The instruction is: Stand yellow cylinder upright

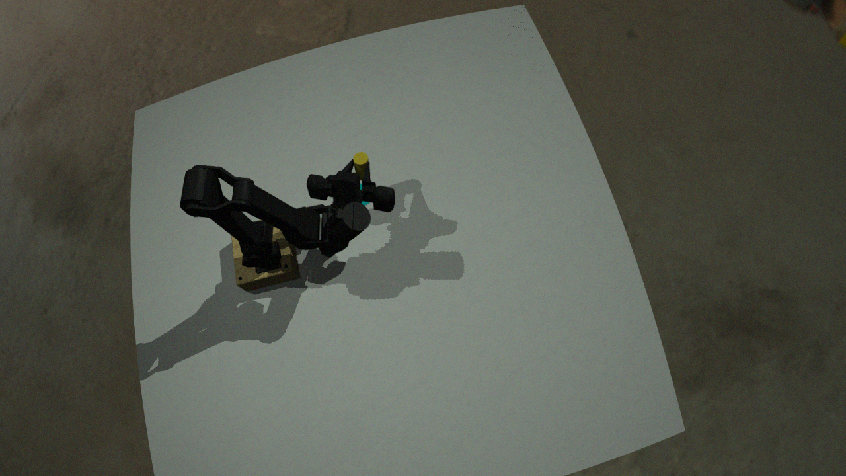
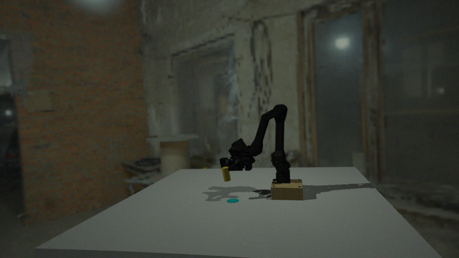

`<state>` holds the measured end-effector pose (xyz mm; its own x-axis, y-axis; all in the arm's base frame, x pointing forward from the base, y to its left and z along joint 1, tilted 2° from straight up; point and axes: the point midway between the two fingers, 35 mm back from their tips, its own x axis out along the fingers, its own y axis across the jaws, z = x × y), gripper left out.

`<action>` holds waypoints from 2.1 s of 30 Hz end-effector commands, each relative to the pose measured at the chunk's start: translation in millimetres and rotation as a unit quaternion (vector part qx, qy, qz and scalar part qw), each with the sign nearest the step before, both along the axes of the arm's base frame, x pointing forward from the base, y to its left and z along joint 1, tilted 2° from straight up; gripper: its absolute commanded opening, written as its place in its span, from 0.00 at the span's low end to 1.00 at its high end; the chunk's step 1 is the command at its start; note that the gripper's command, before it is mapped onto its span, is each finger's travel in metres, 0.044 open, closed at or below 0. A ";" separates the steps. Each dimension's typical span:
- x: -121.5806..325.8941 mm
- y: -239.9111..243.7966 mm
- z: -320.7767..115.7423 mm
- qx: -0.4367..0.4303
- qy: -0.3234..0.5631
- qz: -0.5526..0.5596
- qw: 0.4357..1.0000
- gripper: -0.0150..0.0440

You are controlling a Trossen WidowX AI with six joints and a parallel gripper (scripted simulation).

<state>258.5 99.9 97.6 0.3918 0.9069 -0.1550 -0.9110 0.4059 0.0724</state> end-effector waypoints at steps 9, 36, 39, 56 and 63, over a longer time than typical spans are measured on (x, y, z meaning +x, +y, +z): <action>-12.7 -2.9 3.4 0.017 -0.021 0.011 1.000 0.43; -24.6 -5.2 6.2 0.029 -0.042 0.022 0.998 0.43; -23.7 -5.4 3.9 0.029 -0.042 0.022 0.998 0.43; -17.7 -6.3 -24.4 0.028 -0.041 0.022 0.998 0.43; -17.2 -6.2 -36.4 0.028 -0.041 0.022 0.998 0.43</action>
